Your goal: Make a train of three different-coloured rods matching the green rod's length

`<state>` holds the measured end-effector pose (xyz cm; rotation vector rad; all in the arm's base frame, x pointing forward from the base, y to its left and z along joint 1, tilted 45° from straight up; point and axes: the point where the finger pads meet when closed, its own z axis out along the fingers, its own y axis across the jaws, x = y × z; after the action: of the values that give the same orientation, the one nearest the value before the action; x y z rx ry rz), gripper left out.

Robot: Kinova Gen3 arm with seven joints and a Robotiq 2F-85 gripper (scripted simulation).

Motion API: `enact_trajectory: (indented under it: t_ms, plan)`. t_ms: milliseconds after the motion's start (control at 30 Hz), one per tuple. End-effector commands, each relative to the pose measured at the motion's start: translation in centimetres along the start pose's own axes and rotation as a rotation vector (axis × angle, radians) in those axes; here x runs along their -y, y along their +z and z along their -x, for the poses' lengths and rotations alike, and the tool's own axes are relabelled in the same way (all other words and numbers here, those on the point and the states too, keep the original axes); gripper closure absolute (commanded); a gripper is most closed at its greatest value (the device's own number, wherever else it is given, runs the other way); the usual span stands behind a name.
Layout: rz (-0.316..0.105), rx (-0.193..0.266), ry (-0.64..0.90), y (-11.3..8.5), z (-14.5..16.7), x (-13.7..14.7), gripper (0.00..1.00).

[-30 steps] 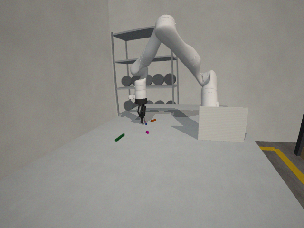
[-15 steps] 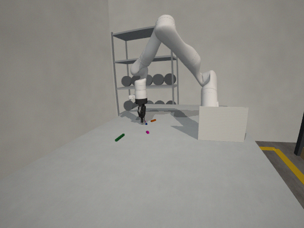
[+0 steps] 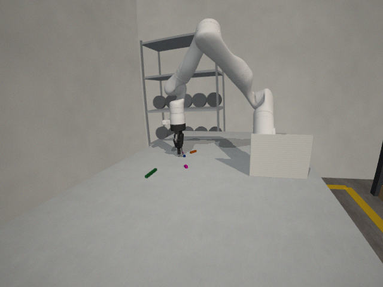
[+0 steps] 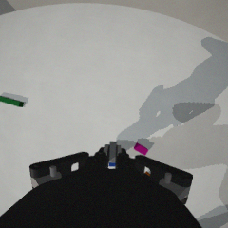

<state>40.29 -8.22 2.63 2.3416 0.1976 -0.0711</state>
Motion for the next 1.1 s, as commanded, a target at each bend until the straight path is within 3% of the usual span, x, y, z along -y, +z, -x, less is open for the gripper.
enact_trajectory:
  t_ms: [0, 1067]
  plan:
    - [0.000, -0.002, 0.000, -0.1, 0.0, 0.0, 0.95]
    - [0.000, -0.002, 0.000, 1.1, 0.0, 0.0, 0.95]
